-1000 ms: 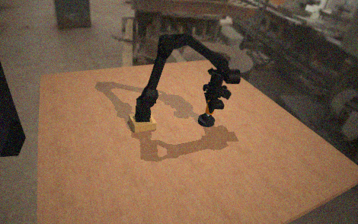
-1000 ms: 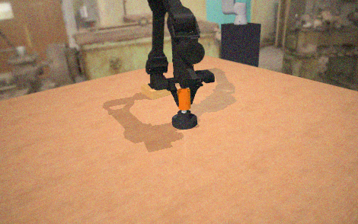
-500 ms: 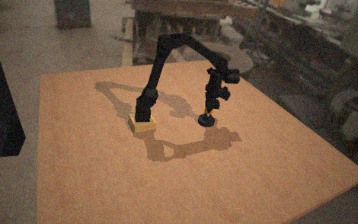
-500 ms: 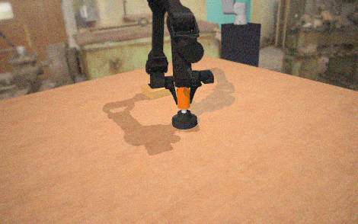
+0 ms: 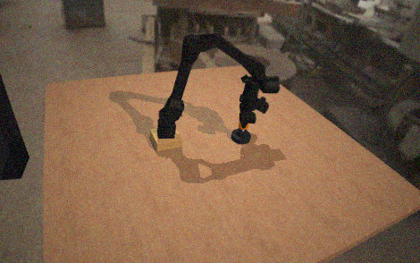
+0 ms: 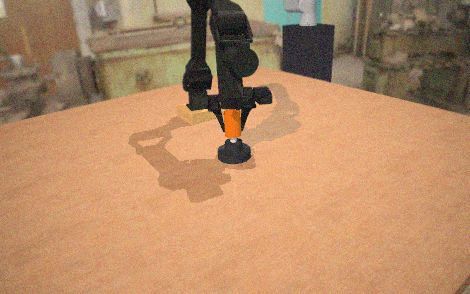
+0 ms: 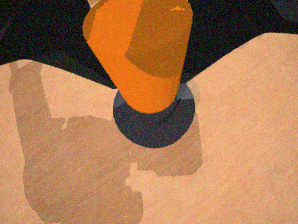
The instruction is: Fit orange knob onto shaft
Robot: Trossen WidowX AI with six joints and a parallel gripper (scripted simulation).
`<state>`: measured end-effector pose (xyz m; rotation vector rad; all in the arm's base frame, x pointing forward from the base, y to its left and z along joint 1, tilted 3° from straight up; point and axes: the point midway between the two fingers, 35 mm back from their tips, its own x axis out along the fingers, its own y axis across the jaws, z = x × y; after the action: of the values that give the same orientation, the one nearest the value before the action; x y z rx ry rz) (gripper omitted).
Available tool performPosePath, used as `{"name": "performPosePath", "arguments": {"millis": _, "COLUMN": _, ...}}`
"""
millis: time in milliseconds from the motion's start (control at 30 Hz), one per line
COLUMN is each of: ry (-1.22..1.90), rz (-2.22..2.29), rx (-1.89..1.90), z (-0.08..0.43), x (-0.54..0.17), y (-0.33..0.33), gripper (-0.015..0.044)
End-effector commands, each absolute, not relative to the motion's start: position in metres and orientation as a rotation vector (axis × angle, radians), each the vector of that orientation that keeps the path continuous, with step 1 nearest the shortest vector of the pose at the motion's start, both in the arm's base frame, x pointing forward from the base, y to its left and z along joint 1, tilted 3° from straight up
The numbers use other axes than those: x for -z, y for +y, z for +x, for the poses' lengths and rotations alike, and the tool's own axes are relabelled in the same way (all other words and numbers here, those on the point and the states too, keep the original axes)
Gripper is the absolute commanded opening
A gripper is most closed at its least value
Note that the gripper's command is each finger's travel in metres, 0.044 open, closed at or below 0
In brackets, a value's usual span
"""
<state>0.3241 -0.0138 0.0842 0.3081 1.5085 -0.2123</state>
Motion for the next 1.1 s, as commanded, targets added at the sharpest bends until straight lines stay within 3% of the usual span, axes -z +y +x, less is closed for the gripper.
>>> {"name": "performPosePath", "arguments": {"millis": 0, "ry": 1.503, "rz": 0.311, "rx": 0.217, "z": 0.3255, "x": -0.0840, "y": -0.0140, "gripper": 0.0000}}
{"name": "performPosePath", "arguments": {"millis": 1067, "ry": 1.482, "rz": 0.478, "rx": 0.375, "z": 0.3303, "x": -0.0844, "y": -0.0138, "gripper": 0.0000}}
